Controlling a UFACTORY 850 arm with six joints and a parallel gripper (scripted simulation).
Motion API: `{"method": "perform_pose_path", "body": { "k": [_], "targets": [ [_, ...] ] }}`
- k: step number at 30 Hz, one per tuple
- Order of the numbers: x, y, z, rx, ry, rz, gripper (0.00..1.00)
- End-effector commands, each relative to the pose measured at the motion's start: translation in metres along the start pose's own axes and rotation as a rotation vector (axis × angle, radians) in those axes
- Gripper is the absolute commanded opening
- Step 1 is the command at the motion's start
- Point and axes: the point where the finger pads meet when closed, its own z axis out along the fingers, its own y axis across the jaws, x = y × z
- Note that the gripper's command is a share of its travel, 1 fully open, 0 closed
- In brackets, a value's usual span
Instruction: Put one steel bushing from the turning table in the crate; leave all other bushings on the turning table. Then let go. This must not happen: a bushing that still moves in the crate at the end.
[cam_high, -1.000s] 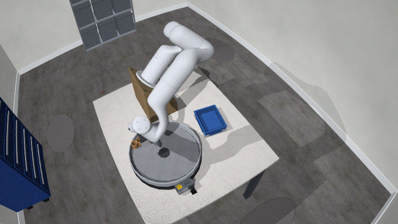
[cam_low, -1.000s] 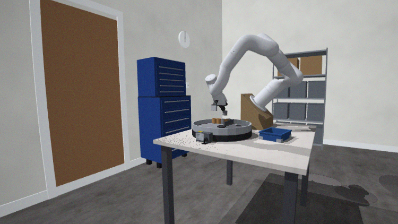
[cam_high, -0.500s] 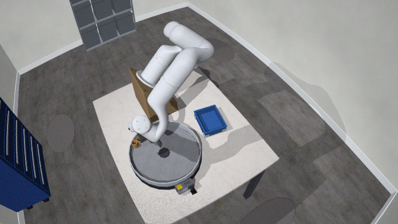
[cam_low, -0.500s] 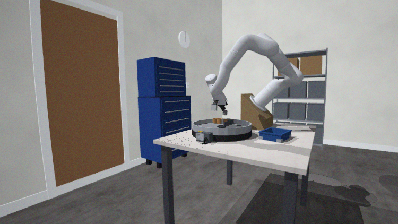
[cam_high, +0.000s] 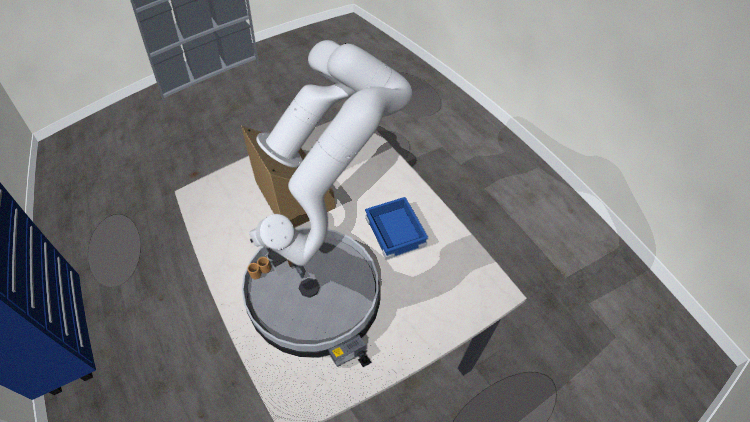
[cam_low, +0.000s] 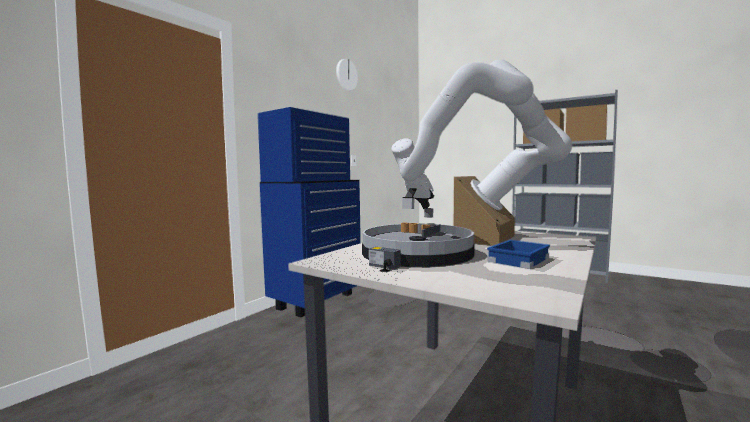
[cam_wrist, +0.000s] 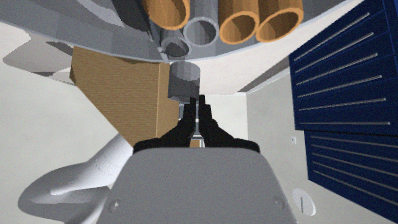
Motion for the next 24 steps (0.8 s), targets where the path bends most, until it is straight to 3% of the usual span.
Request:
{"method": "perform_pose_path", "body": {
  "k": [1,4,6,21,24],
  "targets": [
    [0.005,-0.029,-0.006,-0.001,0.002,0.000,0.00],
    [0.010,-0.053,-0.009,-0.001,0.002,0.000,0.00],
    [0.010,-0.053,-0.009,-0.001,0.002,0.000,0.00],
    [0.031,-0.173,-0.028,-0.001,0.002,0.000,0.00],
    [0.033,-0.184,-0.029,-0.001,0.002,0.000,0.00]
  ]
}}
